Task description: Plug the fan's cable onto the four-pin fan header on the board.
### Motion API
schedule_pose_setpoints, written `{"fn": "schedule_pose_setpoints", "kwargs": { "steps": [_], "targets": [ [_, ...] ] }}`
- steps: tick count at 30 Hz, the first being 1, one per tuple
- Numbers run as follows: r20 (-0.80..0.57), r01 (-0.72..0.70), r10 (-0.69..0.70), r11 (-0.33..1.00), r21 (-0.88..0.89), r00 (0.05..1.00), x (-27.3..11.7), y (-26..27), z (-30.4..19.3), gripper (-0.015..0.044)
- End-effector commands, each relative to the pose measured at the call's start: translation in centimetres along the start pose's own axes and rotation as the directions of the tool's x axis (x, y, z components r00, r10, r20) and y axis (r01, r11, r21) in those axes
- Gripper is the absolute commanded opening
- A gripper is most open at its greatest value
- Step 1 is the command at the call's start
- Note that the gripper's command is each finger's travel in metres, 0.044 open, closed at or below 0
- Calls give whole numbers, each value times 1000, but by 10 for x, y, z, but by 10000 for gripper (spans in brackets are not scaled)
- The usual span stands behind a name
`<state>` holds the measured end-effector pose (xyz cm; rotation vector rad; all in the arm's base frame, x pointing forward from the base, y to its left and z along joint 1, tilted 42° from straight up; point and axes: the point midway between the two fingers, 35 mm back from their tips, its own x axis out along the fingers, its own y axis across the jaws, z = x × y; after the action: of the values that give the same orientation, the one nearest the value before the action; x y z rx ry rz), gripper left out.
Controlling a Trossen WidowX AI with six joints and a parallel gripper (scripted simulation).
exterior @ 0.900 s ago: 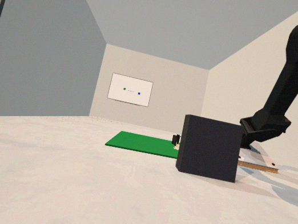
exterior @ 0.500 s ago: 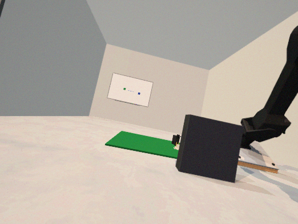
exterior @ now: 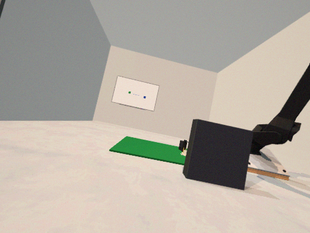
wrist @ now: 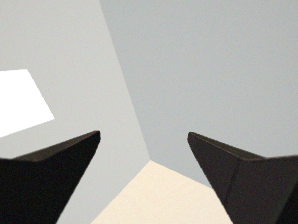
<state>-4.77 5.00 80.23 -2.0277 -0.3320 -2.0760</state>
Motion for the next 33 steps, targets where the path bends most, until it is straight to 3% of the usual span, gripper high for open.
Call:
{"fn": "schedule_pose_setpoints", "kwargs": {
  "steps": [1,10,19,26,33],
  "targets": [
    [-51,94,-101,987,-128,994,-5,-35,-5,440],
    [-56,289,-331,886,-363,942,-27,-109,11,440],
    [54,461,-528,682,-567,847,-63,-177,66,440],
    [177,598,-684,446,-665,707,-107,-228,126,440],
    [369,719,-781,142,-681,503,-170,-255,214,440]
  ]
}}
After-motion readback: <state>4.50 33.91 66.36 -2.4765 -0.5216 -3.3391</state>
